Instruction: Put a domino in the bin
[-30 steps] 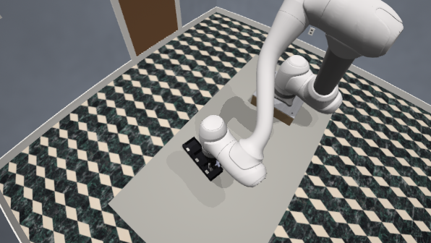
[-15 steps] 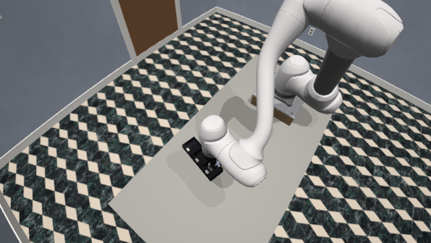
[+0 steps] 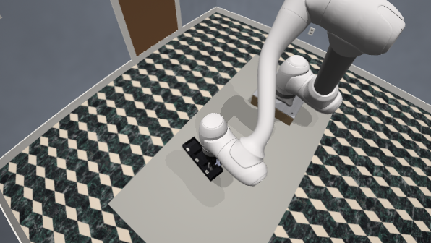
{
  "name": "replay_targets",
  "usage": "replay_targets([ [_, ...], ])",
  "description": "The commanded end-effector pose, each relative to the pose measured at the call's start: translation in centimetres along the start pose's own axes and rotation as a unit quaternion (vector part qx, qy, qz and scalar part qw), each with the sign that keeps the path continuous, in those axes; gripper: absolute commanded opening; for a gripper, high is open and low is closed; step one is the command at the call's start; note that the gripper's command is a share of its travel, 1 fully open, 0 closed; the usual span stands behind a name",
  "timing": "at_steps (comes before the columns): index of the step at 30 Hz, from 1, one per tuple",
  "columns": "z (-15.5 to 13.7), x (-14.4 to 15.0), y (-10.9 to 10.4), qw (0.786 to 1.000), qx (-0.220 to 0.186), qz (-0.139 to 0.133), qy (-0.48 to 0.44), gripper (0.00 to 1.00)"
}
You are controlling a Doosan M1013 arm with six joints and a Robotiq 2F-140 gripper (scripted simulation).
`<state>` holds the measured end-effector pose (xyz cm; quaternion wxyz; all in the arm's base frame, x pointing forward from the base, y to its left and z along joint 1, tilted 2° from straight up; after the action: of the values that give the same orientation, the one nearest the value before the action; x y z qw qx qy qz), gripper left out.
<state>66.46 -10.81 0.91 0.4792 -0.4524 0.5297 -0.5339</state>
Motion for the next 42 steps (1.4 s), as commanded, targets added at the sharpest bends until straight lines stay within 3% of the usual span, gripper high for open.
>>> replay_targets([
  [1, 0.0, 0.0, -0.3, 1.000, 0.000, 0.000, 0.000, 0.05],
  [10, 0.0, 0.0, -1.5, 1.000, 0.000, 0.000, 0.000, 0.05],
  [22, 0.0, 0.0, -4.7, 1.000, 0.000, 0.000, 0.000, 0.05],
  [31, 0.0, 0.0, -12.2, 1.000, 0.000, 0.000, 0.000, 0.05],
  [33, 0.0, 0.0, -12.2, 1.000, 0.000, 0.000, 0.000, 0.05],
  [37, 0.0, 0.0, -15.6, 1.000, 0.000, 0.000, 0.000, 0.05],
  [42, 0.0, 0.0, -15.8, 1.000, 0.000, 0.000, 0.000, 0.05],
])
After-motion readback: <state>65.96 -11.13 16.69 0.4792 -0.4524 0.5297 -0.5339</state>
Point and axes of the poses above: the point where the finger pads meet when closed, its own y axis out along the fingers, its own x axis across the jaws, z = x × y, the point moved 2 cm from there along -y, back along the fingers, and after that the axes turned 15 degrees about -y, right-handed, at the moved point
